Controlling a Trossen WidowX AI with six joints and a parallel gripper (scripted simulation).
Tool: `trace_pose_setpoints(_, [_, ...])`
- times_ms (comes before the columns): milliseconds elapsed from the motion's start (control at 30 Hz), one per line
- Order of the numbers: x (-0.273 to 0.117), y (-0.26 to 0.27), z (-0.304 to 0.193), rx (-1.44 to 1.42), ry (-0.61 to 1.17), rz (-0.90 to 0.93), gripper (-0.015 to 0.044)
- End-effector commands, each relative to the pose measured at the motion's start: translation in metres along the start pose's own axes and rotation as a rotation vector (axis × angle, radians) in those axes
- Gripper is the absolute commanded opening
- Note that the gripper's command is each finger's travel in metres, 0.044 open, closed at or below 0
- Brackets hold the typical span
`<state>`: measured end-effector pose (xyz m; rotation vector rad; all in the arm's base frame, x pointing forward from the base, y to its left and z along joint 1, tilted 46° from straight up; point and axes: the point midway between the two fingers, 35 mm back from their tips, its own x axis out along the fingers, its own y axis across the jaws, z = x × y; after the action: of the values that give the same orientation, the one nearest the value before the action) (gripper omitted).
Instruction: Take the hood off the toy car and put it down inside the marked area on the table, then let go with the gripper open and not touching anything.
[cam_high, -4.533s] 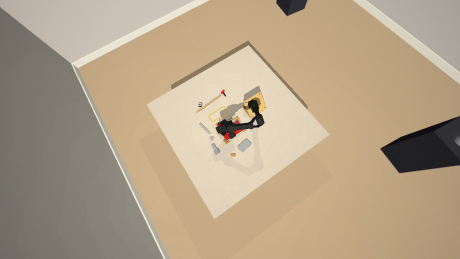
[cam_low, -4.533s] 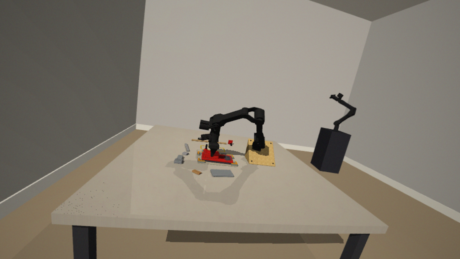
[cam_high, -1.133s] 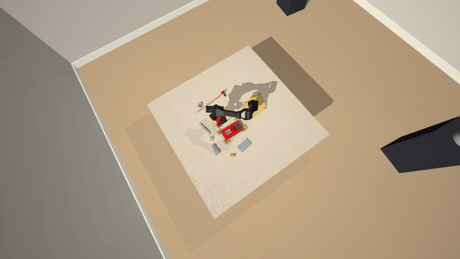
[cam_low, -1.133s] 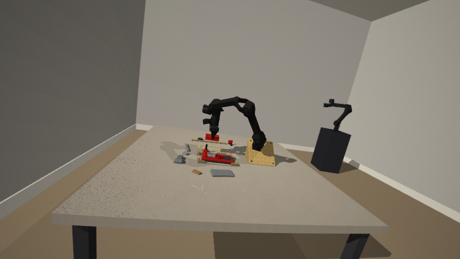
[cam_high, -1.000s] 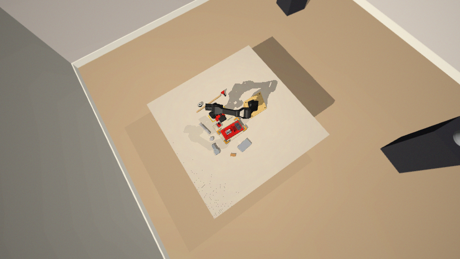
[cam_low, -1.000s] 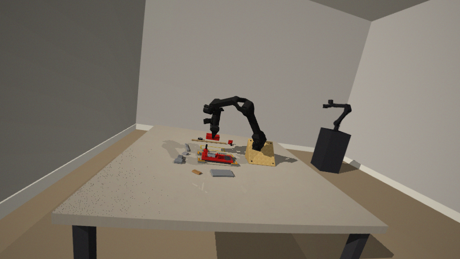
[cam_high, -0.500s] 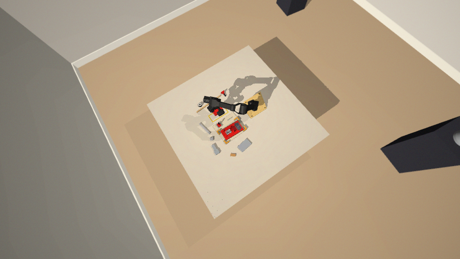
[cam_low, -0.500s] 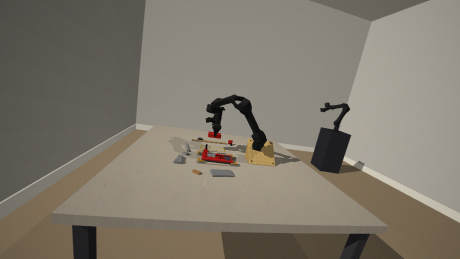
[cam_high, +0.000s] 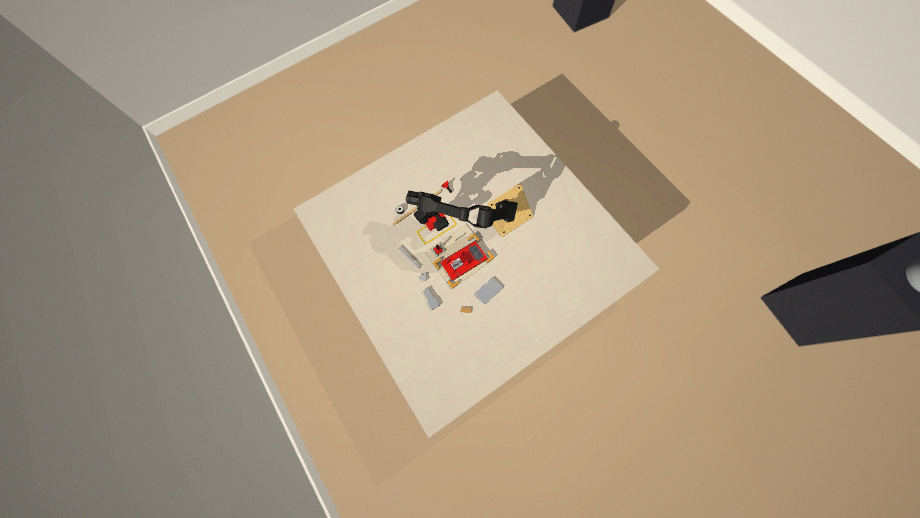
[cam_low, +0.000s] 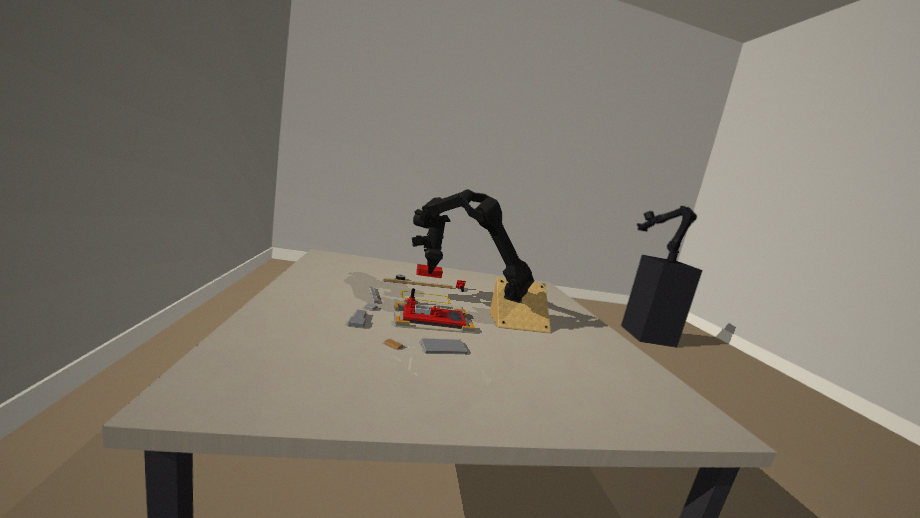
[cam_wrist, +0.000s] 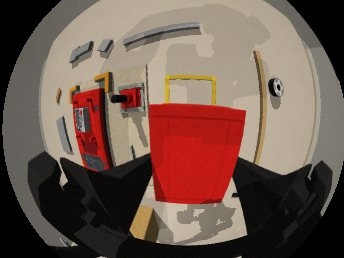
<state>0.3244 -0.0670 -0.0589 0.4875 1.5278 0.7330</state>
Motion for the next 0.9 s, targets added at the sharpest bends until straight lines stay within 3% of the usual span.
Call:
trace_pose_setpoints(0, [0.003,-0.001,0.000,0.002,0.001,0.001,0.0000])
trace_pose_setpoints(867, [0.019,-0.001,0.001,0.002,0.001,0.001,0.0000])
